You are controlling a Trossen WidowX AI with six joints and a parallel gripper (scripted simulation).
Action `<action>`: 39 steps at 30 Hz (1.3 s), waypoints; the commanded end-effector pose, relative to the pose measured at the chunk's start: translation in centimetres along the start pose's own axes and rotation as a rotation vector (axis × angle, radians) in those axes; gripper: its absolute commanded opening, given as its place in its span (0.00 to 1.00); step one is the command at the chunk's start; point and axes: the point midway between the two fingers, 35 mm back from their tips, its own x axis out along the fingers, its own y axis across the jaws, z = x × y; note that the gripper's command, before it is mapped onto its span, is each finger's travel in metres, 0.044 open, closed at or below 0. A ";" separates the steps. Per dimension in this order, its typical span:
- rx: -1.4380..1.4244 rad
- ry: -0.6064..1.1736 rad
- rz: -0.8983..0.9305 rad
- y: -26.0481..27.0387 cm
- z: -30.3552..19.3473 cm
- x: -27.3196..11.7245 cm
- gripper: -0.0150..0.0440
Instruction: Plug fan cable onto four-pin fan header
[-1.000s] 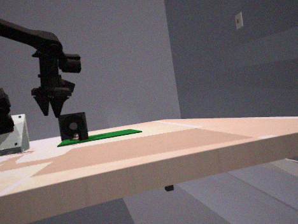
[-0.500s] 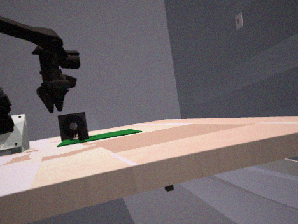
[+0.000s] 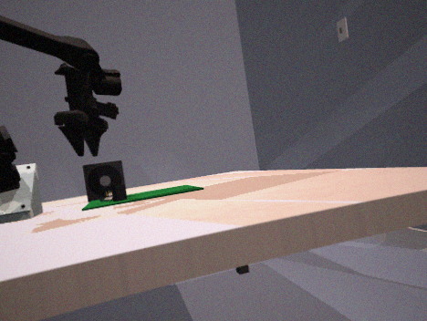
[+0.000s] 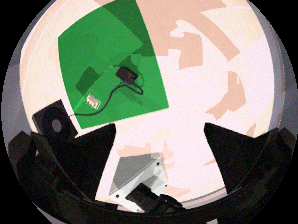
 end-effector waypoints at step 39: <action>2.264 -0.022 0.036 6.0 4.8 -3.6 1.00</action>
